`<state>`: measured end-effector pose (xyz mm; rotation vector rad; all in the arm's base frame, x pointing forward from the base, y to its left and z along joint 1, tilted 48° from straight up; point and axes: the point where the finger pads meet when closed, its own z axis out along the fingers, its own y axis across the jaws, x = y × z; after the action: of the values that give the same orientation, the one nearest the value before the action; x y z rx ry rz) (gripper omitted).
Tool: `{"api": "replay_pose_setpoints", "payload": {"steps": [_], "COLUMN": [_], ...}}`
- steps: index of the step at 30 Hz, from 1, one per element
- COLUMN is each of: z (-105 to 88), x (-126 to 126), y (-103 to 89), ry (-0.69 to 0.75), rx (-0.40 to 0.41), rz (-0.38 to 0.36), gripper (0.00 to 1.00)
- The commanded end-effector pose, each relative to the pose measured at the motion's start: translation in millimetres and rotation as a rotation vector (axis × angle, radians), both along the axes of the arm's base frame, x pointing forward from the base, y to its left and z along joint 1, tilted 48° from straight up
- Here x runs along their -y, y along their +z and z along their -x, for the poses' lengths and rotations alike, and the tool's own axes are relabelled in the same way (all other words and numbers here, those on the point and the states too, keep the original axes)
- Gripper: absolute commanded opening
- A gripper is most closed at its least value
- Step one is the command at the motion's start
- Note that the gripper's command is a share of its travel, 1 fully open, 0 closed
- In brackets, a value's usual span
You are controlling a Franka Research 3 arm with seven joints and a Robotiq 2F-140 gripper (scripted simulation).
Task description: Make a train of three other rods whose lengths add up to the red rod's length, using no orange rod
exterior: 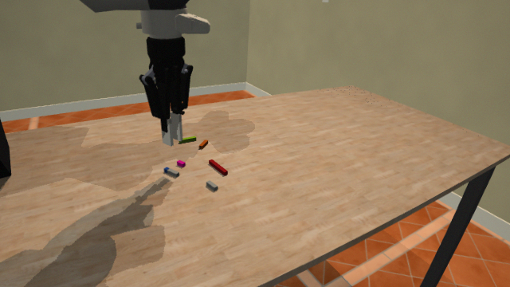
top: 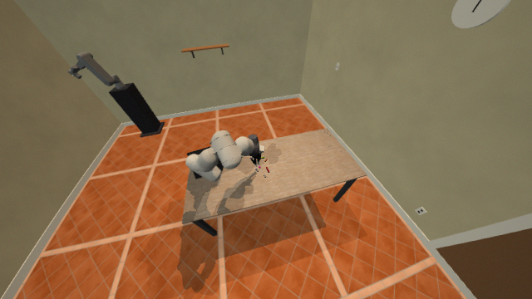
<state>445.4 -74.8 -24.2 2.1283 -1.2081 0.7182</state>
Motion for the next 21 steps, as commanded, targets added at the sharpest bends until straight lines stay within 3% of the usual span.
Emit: {"api": "replay_pose_setpoints", "payload": {"steps": [1, 7, 8, 21], "z": [5.6, 6.4, 6.4, 6.4], "x": [3.4, -0.7, -0.7, -0.7], "y": [7.7, 11.5, 11.5, 11.5], "ry": [0.004, 0.004, 0.004, 0.004], "rx": [-0.031, -0.031, -0.031, -0.031], "rz": [0.030, 0.030, 0.030, 0.030], "gripper": [0.15, 0.15, 1.00, 1.00]}}
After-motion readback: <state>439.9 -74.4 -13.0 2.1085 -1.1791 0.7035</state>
